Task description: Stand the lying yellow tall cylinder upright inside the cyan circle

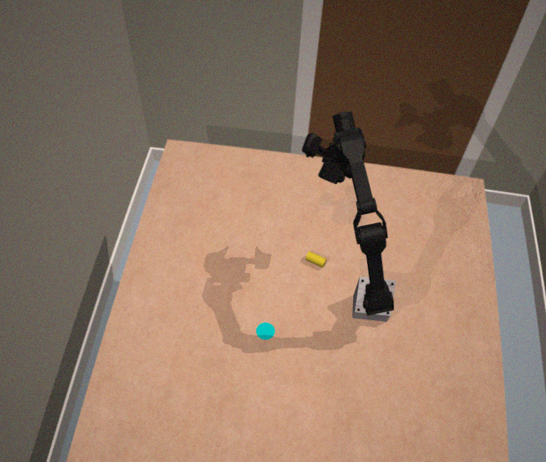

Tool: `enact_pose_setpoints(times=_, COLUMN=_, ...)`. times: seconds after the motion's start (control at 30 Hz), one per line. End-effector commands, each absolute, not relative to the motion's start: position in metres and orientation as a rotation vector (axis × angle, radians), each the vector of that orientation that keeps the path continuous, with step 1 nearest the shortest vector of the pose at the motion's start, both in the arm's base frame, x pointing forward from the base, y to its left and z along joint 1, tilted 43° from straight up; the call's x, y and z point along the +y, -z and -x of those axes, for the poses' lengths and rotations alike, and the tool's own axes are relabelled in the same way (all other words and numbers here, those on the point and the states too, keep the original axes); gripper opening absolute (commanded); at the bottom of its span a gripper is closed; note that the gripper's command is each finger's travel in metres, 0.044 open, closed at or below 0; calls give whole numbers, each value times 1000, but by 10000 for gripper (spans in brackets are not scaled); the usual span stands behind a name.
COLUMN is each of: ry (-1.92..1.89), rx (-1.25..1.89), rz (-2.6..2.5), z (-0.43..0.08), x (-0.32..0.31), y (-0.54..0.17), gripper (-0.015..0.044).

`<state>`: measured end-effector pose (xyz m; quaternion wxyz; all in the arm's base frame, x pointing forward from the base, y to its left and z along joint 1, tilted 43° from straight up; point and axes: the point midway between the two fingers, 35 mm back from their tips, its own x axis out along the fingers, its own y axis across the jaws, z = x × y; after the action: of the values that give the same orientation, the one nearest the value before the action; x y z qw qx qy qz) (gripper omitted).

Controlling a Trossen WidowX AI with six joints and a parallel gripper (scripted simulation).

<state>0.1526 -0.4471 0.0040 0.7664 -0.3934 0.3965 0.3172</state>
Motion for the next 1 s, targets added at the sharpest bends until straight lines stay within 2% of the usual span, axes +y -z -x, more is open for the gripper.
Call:
enact_pose_setpoints(times=0.0, ry=-687, rx=864, rz=840, z=-153, x=-446, y=-3, gripper=374)
enact_pose_setpoints(times=0.1, ry=-654, rx=905, rz=638, z=-165, x=-424, y=7, gripper=309)
enact_pose_setpoints(times=0.43, ry=-482, rx=1163, rz=-224, z=-195, x=-318, y=42, gripper=309)
enact_pose_setpoints(times=0.73, ry=-215, rx=1490, rz=-912, z=-192, x=-217, y=58, gripper=309)
enact_pose_setpoints(times=0.97, ry=-189, rx=1517, rz=-958, z=-191, x=-210, y=59, gripper=309)
